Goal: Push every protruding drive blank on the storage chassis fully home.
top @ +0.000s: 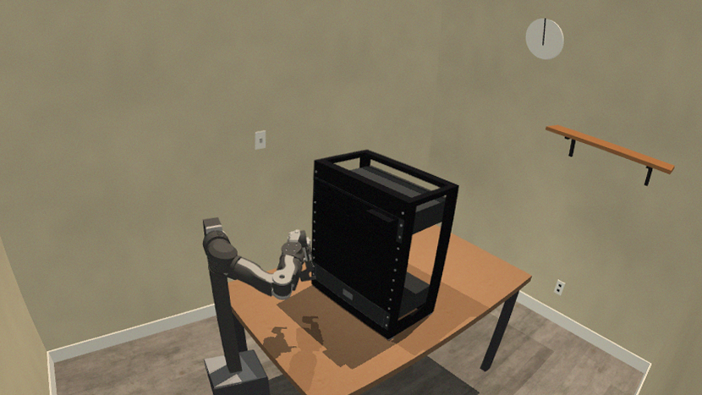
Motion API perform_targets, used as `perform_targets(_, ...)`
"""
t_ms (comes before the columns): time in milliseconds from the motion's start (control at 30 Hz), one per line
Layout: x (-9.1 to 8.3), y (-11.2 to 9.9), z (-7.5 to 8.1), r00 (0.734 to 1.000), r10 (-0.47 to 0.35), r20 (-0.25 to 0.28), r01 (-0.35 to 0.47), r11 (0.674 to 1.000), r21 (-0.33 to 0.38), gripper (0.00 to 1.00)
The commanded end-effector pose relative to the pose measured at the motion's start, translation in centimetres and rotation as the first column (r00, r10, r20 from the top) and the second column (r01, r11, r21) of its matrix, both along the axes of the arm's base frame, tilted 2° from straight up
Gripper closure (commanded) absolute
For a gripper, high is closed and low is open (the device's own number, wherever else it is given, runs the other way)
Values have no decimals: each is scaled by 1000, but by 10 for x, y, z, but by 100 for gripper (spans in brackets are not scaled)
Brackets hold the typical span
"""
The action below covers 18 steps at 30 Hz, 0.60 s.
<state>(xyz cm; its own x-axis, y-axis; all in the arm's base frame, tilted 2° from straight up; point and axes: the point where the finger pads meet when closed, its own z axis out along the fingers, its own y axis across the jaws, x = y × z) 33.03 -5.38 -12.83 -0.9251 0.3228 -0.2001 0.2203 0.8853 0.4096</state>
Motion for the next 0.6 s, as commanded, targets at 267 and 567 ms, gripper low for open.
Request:
perform_targets(267, 6, -14, 38, 980, -192, 50, 169, 940, 296, 0)
perform_targets(567, 9, -38, 72, 931, -355, 87, 272, 832, 484, 0)
